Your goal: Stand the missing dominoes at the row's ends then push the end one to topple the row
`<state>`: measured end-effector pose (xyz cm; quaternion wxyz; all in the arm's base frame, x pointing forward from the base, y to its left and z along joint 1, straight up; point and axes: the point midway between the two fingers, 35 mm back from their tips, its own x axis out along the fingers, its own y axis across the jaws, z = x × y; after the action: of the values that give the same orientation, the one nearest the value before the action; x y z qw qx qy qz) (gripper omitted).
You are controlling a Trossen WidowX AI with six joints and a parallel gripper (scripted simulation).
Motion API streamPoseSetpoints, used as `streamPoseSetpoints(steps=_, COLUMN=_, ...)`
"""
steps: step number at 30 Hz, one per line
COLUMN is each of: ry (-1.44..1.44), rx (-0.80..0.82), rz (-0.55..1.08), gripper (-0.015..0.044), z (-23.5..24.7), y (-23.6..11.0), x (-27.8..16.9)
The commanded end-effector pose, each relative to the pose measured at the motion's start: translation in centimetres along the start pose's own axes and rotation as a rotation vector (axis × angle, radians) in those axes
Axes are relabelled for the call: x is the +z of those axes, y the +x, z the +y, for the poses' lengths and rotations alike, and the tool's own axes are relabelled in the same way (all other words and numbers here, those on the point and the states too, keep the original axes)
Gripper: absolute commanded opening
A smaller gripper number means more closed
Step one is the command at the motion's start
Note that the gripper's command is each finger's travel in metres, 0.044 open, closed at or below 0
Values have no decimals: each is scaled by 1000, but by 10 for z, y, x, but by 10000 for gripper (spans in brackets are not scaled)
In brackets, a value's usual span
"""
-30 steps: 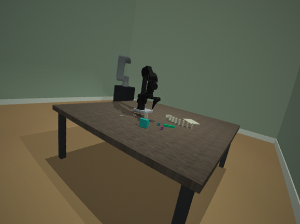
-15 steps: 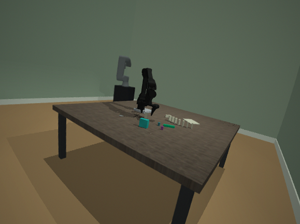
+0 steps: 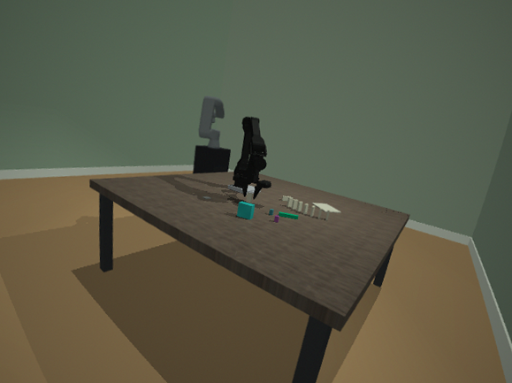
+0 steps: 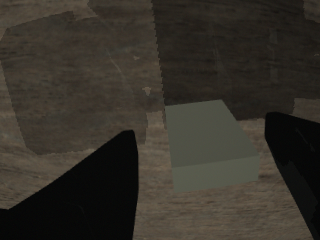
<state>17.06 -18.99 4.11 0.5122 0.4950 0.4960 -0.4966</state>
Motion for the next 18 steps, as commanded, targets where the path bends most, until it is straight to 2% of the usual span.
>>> streamPoseSetpoints(steps=1, ry=5, rx=1, rz=5, gripper=151, z=0, y=1, x=-1)
streamPoseSetpoints(steps=3, ry=5, rx=1, rz=5, gripper=107, z=0, y=1, x=-1)
streamPoseSetpoints(steps=13, ry=5, rx=1, rz=5, gripper=107, z=0, y=-1, x=-1)
streamPoseSetpoints(steps=18, ry=3, rx=1, rz=3, gripper=107, z=6, y=-60, x=7)
